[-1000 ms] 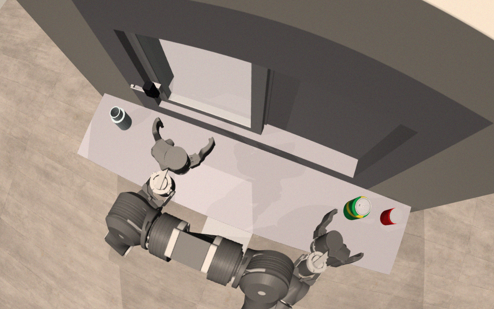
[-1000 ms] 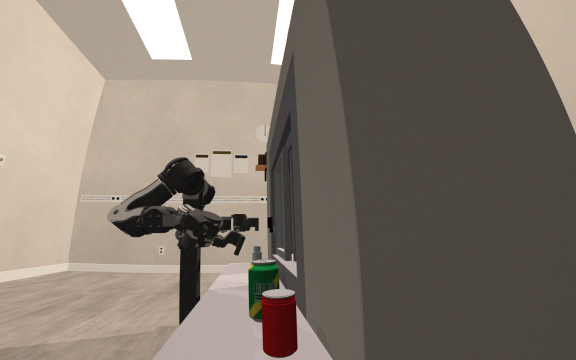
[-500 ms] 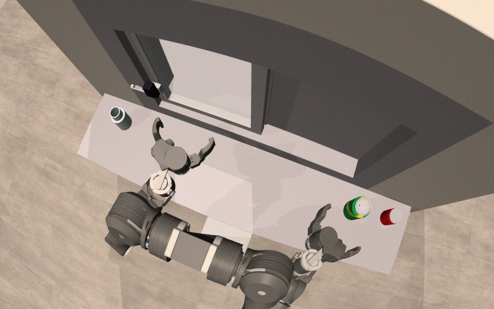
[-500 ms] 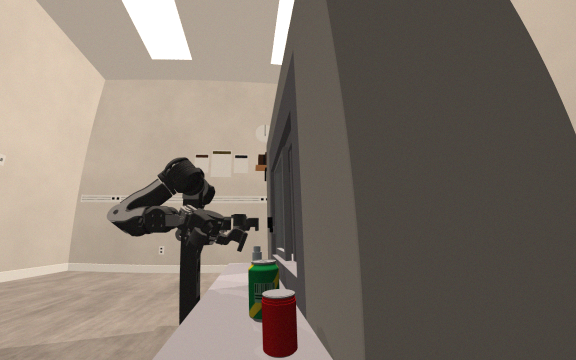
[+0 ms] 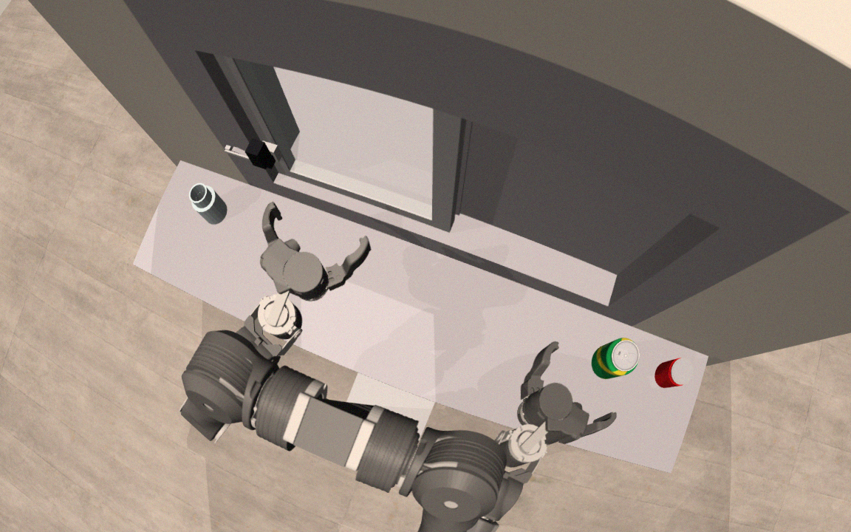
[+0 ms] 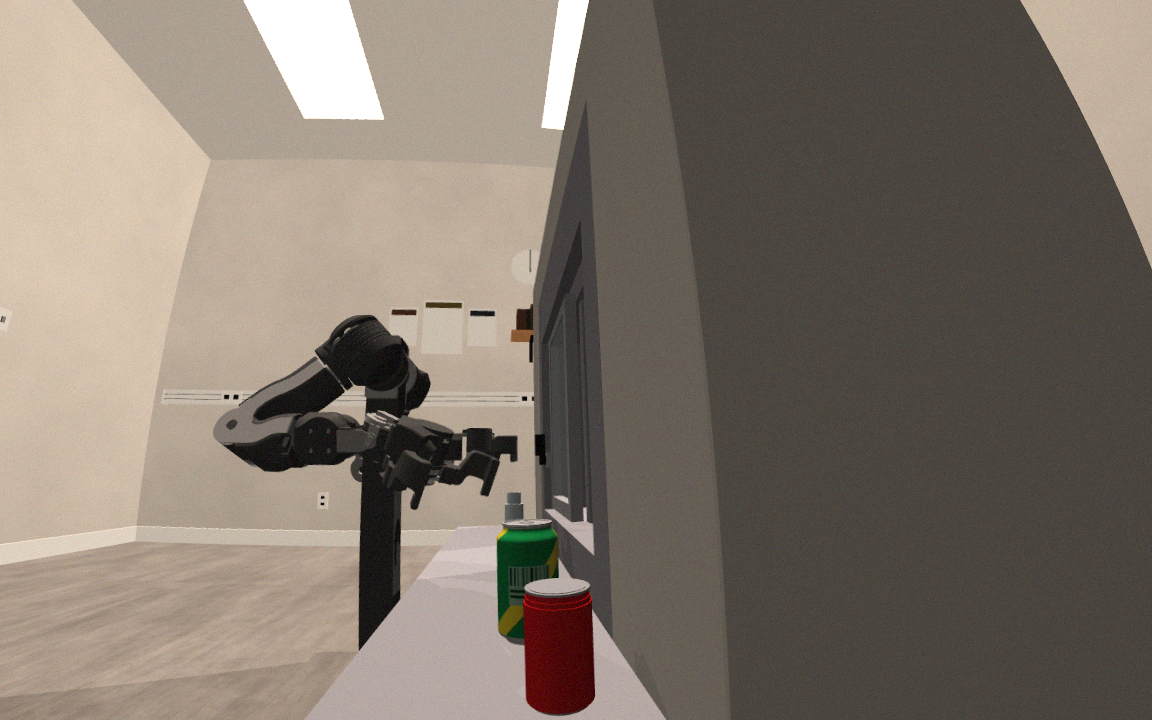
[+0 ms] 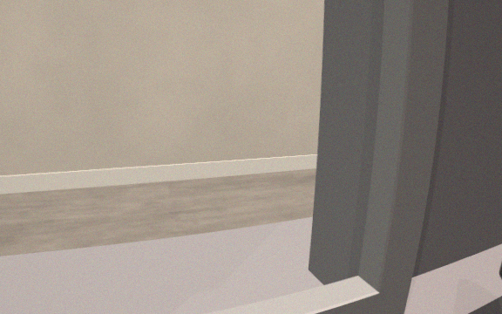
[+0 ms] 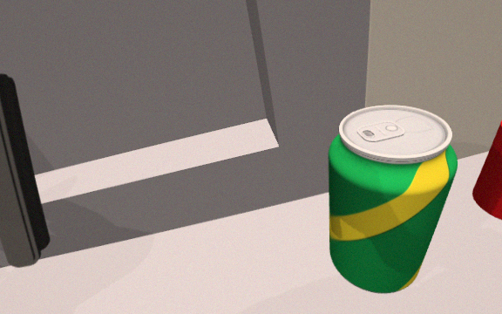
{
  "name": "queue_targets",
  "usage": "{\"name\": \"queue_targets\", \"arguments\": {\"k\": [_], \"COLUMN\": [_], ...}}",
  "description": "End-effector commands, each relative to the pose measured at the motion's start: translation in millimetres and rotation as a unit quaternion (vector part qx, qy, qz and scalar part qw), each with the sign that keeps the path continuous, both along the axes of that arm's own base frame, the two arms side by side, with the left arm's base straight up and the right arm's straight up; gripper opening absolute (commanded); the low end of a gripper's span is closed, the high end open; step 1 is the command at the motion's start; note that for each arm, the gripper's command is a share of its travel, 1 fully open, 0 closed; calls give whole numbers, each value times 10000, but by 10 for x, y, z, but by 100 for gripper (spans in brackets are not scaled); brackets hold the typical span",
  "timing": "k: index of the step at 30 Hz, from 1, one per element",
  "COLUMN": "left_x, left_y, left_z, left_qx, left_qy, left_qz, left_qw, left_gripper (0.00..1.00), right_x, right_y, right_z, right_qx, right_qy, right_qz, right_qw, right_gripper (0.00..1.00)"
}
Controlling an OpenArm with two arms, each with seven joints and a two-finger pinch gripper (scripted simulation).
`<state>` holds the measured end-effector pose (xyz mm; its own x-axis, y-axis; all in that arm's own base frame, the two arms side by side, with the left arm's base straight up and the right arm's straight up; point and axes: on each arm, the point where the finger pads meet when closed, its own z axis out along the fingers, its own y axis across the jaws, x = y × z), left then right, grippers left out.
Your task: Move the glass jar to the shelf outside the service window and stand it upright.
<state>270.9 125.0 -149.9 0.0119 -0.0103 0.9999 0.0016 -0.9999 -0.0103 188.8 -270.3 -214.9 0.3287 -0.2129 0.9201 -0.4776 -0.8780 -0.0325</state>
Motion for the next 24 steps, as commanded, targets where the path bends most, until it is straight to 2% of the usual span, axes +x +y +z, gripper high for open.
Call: {"name": "queue_targets", "arguments": {"k": [1, 9, 12, 24], "left_x": [-1, -1, -1, -1], "left_y": [0, 0, 0, 0], "left_z": [11, 11, 11, 11], "left_qx": [-2, -2, -2, -2], "left_qy": [-16, -16, -16, -16], "left_qz": [-1, -1, -1, -1], "left_qw": [10000, 10000, 10000, 10000], "left_gripper": [100, 100, 100, 100], "right_x": [30, 110, 109, 232], "right_y": [32, 174, 181, 394], "right_z": [51, 119, 103, 210], "right_qx": [-53, -130, -111, -224], "right_qy": [-105, -289, -271, -557], "right_qz": [75, 319, 318, 679], "right_qw": [9999, 9990, 9991, 9959], "right_gripper": [100, 100, 100, 100]}}
